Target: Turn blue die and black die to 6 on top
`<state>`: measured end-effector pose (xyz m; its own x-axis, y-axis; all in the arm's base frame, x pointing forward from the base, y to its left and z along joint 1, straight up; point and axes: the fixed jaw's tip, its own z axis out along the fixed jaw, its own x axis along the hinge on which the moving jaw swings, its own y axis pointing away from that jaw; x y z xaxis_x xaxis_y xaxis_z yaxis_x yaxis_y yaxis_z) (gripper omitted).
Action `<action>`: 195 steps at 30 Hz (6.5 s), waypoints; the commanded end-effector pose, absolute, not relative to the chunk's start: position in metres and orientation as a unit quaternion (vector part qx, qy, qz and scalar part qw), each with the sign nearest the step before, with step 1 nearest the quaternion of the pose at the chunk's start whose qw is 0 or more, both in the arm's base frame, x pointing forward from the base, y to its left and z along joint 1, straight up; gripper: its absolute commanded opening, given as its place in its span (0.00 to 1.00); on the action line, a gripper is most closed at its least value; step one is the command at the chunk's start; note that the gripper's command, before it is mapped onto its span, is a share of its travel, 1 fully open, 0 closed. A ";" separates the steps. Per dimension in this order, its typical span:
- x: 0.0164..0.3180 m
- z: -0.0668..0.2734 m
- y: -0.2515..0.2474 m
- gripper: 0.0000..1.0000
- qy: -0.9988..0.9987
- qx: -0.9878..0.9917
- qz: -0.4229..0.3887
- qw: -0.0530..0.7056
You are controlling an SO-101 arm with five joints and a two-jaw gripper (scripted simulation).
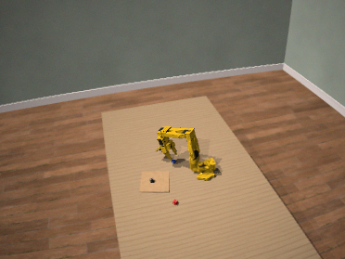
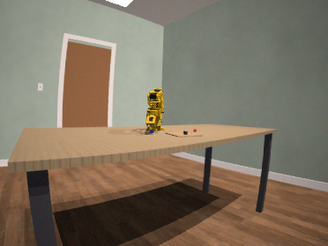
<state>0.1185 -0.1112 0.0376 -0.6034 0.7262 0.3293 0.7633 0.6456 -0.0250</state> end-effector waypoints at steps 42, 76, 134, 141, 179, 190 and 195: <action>0.123 0.019 -0.114 0.25 -0.893 -0.417 -0.059 0.158; 0.121 0.013 -0.116 0.21 -0.893 -0.417 -0.063 0.160; 0.115 0.018 -0.122 0.00 -0.894 -0.420 -0.065 0.143; 0.116 0.038 -0.122 0.00 -0.902 -0.423 -0.037 0.082; 0.114 0.064 -0.118 0.00 -0.905 -0.425 0.007 -0.016; 0.120 0.064 -0.124 0.00 -0.903 -0.422 0.033 -0.075; 0.123 0.064 -0.128 0.00 -0.900 -0.420 0.047 -0.108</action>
<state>0.1175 -0.1234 0.0585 -0.6325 0.7589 -0.1548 0.7679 0.6405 0.0022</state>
